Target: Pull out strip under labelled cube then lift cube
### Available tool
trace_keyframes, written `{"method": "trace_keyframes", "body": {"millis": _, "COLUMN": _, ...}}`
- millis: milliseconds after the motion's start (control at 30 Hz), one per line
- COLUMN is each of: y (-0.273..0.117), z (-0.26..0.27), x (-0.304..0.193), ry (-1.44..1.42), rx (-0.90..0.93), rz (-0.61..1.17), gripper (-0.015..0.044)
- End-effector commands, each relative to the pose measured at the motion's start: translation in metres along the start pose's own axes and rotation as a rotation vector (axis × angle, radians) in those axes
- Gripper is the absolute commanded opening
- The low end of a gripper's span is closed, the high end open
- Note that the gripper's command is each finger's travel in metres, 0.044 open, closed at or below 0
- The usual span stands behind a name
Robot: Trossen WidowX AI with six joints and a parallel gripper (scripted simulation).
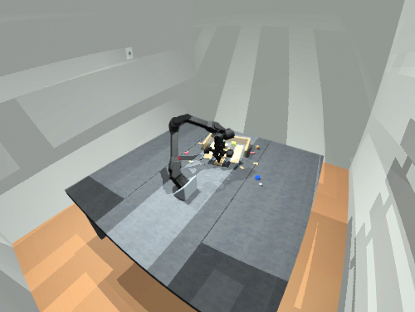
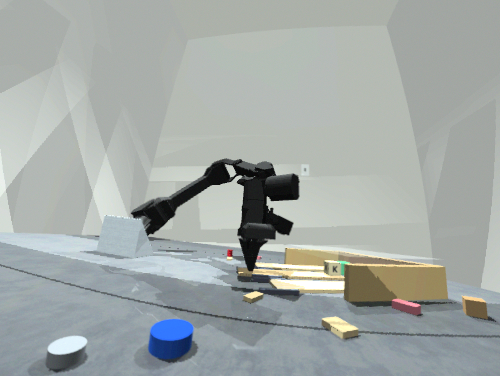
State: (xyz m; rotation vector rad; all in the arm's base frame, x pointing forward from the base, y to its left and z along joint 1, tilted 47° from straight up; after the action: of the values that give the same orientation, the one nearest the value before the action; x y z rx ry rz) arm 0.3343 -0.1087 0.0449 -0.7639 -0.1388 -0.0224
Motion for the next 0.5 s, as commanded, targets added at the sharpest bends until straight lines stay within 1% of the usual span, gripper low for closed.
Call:
{"method": "trace_keyframes", "body": {"millis": 0, "y": 0.004, "z": 0.000, "x": -0.009, "ry": 0.003, "rx": 0.000, "rz": 0.020, "gripper": 0.0000}}
{"method": "trace_keyframes", "body": {"millis": 467, "y": 0.004, "z": -0.002, "x": -0.030, "ry": 0.004, "rx": 0.000, "rz": 0.021, "gripper": 0.0000}}
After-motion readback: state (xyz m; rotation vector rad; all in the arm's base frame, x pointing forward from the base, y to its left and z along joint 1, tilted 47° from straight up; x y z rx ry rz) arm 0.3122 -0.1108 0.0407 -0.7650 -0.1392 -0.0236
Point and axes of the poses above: the point midway between the two fingers, 35 mm back from their tips, its own y axis out along the fingers, its own z axis across the jaws, x = y × z, the point moved 10 cm from there along -y, back along the fingers, and after that the axes turned 4 degrees about y, right-handed, at the moved point
